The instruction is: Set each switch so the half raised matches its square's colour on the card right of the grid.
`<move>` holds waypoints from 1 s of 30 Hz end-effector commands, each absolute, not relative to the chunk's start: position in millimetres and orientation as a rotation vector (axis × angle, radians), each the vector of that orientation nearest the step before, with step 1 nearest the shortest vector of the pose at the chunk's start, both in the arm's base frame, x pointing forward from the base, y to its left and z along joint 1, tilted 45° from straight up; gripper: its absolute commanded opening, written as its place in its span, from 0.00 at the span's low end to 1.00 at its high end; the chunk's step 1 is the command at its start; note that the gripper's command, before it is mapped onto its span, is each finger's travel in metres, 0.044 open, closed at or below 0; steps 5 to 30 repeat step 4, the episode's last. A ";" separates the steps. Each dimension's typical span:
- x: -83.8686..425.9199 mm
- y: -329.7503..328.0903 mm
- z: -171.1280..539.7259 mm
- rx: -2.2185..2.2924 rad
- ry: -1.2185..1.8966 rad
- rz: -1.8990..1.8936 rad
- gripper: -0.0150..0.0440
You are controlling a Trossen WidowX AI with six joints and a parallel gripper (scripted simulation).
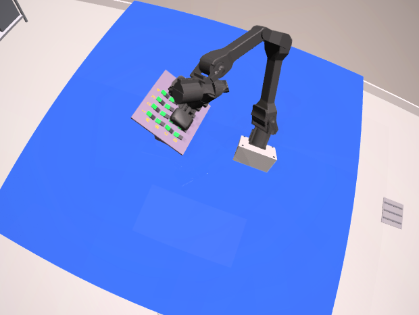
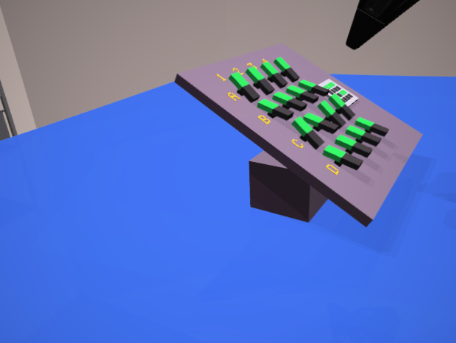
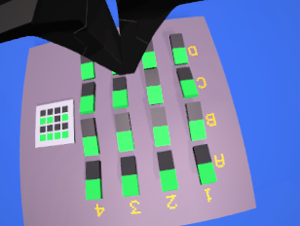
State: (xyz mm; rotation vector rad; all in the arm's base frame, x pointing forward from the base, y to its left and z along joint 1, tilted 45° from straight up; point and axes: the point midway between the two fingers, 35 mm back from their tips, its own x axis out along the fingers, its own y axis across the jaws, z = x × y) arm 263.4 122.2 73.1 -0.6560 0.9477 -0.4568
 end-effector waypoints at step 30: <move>264.6 122.5 74.4 -0.663 0.946 -0.456 0.25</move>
